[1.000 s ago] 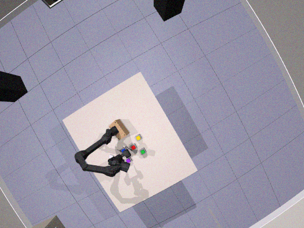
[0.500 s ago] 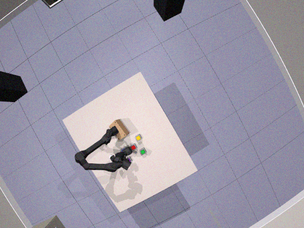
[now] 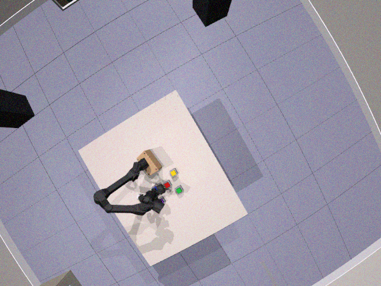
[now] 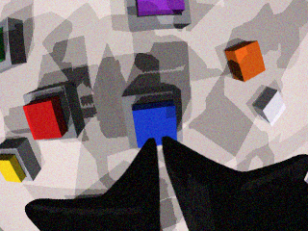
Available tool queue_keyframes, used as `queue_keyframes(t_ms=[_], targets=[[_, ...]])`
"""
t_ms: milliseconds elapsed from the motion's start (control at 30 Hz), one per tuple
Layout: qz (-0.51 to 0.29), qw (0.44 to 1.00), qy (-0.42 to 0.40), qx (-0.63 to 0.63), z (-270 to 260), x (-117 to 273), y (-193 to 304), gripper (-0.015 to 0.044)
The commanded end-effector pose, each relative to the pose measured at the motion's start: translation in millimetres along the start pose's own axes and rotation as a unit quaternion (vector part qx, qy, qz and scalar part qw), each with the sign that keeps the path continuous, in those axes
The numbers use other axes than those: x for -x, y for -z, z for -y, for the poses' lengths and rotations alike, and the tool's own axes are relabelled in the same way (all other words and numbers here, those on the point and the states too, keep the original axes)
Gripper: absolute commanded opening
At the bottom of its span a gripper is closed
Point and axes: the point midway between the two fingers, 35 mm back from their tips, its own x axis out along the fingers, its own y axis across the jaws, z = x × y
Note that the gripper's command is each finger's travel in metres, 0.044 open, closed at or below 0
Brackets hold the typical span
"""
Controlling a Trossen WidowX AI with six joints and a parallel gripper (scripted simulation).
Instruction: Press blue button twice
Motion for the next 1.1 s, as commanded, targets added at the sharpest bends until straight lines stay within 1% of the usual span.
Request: queue_keyframes(t_ms=[0,500,1067], targets=[[0.001,1.000,0.002,0.003,0.7,-6.1,-0.2,0.0020],[0.001,1.000,0.004,0.002,1.4,-29.4,0.1,0.0020],[0.001,1.000,0.004,0.002,1.5,-30.4,0.2,0.0020]])
